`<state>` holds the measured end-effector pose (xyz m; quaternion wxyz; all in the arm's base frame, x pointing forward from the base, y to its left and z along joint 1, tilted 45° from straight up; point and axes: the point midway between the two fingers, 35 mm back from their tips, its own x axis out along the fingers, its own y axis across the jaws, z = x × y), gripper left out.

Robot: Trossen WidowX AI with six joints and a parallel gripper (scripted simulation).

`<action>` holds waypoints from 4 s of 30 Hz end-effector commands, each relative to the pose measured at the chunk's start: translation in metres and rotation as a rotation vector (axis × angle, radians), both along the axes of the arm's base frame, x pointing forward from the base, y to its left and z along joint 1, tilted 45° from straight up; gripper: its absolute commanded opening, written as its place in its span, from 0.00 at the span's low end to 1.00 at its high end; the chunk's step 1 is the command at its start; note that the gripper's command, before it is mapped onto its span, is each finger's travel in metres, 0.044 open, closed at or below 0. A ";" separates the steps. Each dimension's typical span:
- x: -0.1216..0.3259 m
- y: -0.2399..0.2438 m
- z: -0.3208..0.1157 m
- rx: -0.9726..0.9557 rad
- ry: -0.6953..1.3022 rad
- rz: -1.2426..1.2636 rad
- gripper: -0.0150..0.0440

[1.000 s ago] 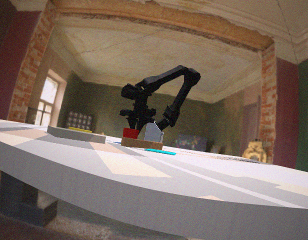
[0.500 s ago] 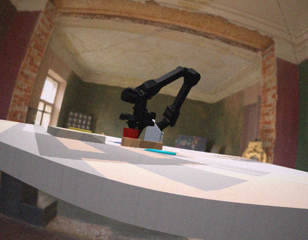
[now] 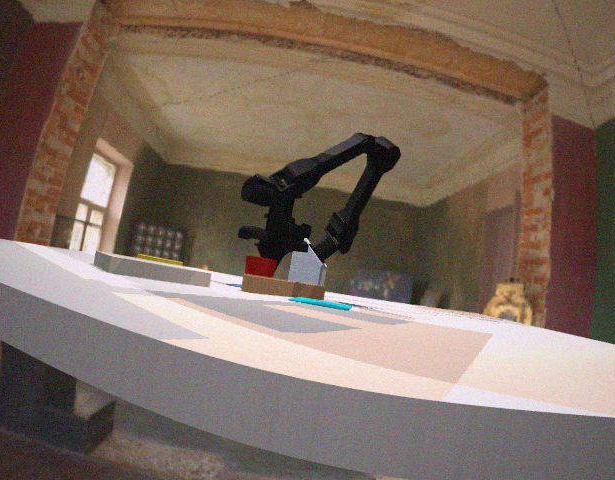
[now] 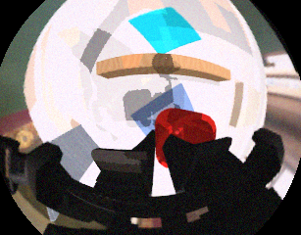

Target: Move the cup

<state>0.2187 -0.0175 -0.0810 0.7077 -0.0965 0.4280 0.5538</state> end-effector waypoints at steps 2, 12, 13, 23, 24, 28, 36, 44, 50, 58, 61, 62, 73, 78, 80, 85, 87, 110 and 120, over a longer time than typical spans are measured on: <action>0.000 -0.004 0.004 0.000 0.002 0.001 0.25; 0.000 -0.030 0.029 0.000 0.005 -0.002 0.25; 0.000 -0.033 0.031 0.000 0.005 -0.002 0.25; 0.001 -0.040 0.039 0.002 0.006 -0.011 0.25; 0.001 -0.040 0.039 0.002 0.006 -0.011 0.25; 0.001 -0.040 0.039 0.002 0.006 -0.011 0.25; 0.001 -0.040 0.039 0.002 0.006 -0.011 0.25; 0.009 -0.032 0.048 0.002 0.006 -0.007 0.25; 0.017 -0.024 0.057 0.002 0.006 -0.005 0.25; 0.027 -0.012 0.071 0.003 0.005 -0.004 0.25; 0.031 -0.007 0.075 0.004 0.005 -0.004 0.25; 0.033 -0.005 0.077 0.004 0.005 -0.004 0.25; 0.047 0.011 0.095 0.005 0.005 -0.003 0.25; 0.055 0.020 0.104 0.006 0.004 -0.003 0.25; 0.058 0.023 0.108 0.006 0.004 -0.003 0.25; 0.065 0.031 0.117 0.006 0.004 -0.003 0.25; 0.068 0.035 0.120 0.007 0.004 -0.003 0.25; 0.101 0.075 0.165 0.010 0.002 -0.003 0.25; 0.102 0.083 0.159 0.010 0.002 -0.003 0.25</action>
